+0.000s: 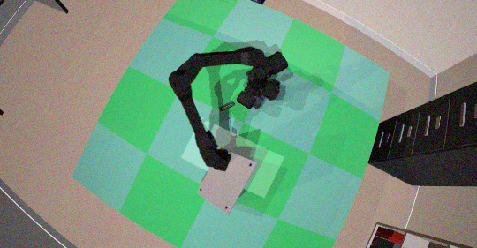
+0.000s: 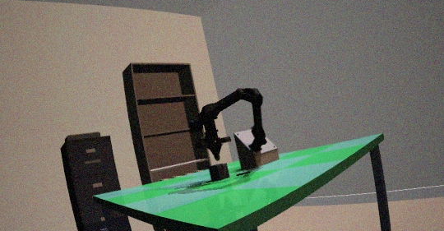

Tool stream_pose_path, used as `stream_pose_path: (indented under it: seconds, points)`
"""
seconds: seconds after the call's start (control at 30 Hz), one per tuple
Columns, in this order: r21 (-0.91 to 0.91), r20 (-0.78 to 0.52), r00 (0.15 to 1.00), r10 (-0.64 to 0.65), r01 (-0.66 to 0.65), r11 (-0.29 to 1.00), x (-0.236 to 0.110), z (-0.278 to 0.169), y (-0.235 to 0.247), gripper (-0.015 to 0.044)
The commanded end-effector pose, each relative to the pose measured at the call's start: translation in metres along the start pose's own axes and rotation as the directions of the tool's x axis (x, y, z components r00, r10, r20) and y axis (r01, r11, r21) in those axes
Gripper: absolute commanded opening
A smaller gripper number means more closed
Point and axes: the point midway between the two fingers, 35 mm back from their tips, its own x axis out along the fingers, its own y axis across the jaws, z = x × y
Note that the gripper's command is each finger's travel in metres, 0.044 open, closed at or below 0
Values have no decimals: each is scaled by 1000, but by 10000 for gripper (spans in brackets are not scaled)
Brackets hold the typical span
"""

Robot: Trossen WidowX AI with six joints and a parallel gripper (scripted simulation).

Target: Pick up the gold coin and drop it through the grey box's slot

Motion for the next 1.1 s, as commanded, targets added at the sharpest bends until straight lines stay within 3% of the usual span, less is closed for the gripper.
stream_pose_path:
  seconds: [0.0,1.07]
  points:
    - [-8,4,1000,2,-2,1000,0,4,4,4]
    - [-12,-3,1000,0,0,1000,0,7,5,0]
